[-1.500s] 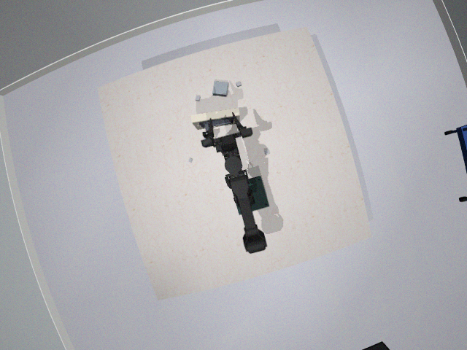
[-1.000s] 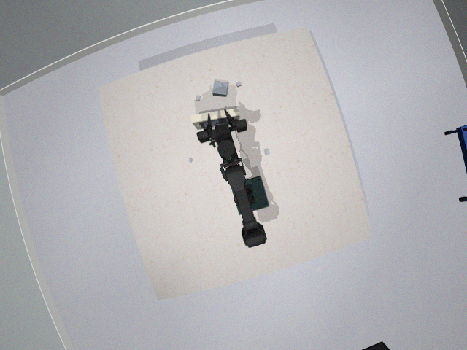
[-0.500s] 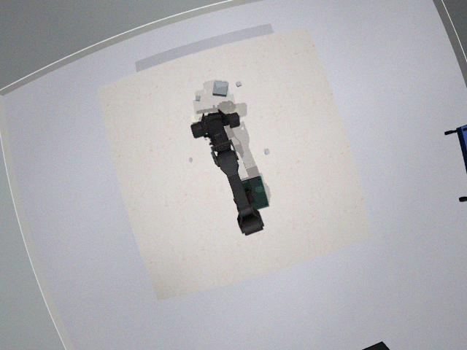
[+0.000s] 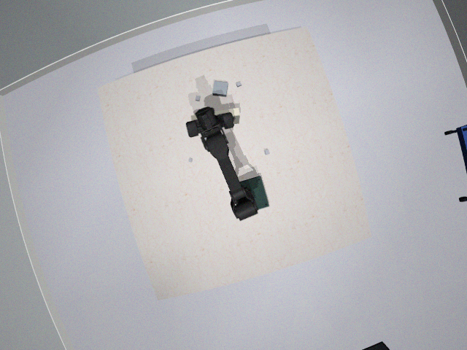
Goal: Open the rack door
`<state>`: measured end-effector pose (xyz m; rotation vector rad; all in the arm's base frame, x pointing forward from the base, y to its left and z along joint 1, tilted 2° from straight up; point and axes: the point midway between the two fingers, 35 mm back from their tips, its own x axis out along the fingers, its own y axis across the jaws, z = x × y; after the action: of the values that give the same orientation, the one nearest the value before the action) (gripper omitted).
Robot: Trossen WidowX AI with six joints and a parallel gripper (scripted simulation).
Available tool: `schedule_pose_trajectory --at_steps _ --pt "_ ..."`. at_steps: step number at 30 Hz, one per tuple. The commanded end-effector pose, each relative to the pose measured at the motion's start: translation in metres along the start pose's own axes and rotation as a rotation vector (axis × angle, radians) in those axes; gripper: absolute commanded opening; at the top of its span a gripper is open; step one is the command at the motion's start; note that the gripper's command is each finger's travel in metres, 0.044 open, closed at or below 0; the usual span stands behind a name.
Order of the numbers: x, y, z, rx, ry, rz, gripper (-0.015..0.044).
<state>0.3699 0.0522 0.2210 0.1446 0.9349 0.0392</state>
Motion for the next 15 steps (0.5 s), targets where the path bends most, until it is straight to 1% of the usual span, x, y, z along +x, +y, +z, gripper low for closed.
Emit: schedule_pose_trajectory --at_steps 1,15 --pt "0.009 0.005 -0.009 0.016 0.114 -0.009 0.0294" --pt "0.022 0.019 -0.041 0.053 0.465 -0.079 0.0294"
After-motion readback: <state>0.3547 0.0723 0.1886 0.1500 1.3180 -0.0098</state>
